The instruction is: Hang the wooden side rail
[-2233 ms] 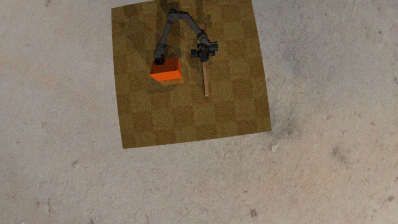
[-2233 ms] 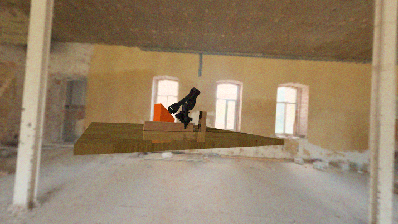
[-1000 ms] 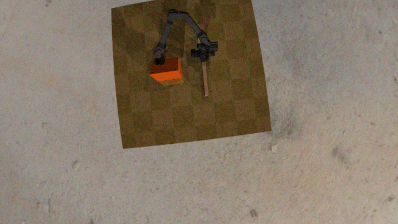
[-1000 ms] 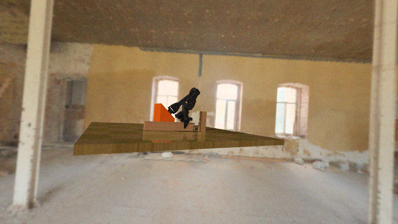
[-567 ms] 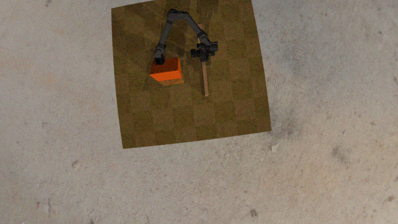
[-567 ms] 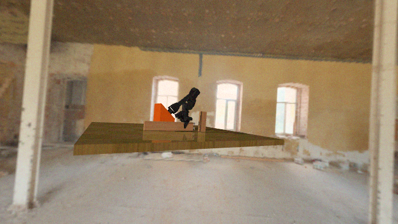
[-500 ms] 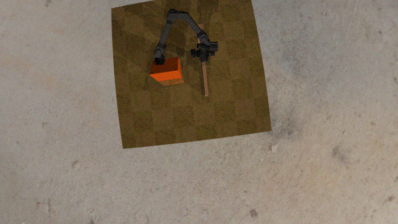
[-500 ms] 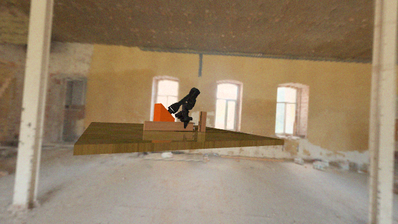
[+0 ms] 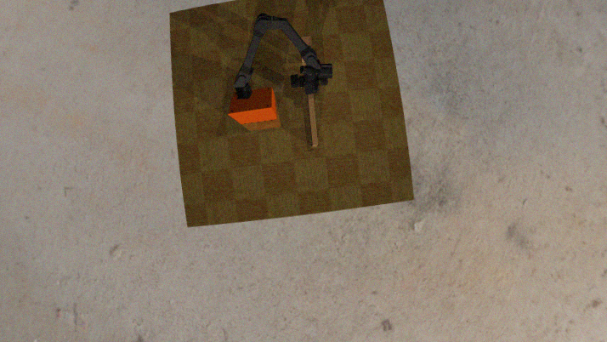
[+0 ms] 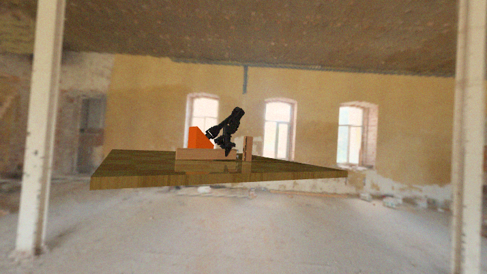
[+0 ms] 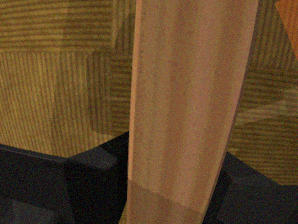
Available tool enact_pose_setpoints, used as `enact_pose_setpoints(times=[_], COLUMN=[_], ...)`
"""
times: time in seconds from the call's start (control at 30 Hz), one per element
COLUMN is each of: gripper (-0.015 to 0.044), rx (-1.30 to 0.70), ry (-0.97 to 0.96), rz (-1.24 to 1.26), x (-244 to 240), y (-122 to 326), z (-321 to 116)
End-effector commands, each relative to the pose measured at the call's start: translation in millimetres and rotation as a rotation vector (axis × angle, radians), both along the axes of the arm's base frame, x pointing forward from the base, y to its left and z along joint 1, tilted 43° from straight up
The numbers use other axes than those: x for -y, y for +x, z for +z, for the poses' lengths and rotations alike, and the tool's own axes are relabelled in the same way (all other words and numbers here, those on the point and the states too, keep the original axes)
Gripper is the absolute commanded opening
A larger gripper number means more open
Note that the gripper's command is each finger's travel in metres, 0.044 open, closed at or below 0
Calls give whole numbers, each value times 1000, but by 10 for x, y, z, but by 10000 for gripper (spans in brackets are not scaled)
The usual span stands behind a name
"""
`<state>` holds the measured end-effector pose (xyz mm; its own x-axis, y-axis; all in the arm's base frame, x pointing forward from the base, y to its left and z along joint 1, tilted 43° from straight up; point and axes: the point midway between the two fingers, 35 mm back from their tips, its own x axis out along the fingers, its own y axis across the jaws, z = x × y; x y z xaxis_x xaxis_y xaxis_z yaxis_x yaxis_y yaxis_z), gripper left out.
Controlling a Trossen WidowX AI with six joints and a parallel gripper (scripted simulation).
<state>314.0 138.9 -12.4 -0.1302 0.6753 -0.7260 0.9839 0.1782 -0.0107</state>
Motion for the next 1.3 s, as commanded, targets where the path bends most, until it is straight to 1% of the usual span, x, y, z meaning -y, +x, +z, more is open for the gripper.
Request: enact_pose_setpoints(times=[0.0, 1.27], gripper=[0, 0], rx=[8, 9], ry=[-1, -1], rz=[-10, -10], x=[39, 82], y=[34, 42], z=[31, 77])
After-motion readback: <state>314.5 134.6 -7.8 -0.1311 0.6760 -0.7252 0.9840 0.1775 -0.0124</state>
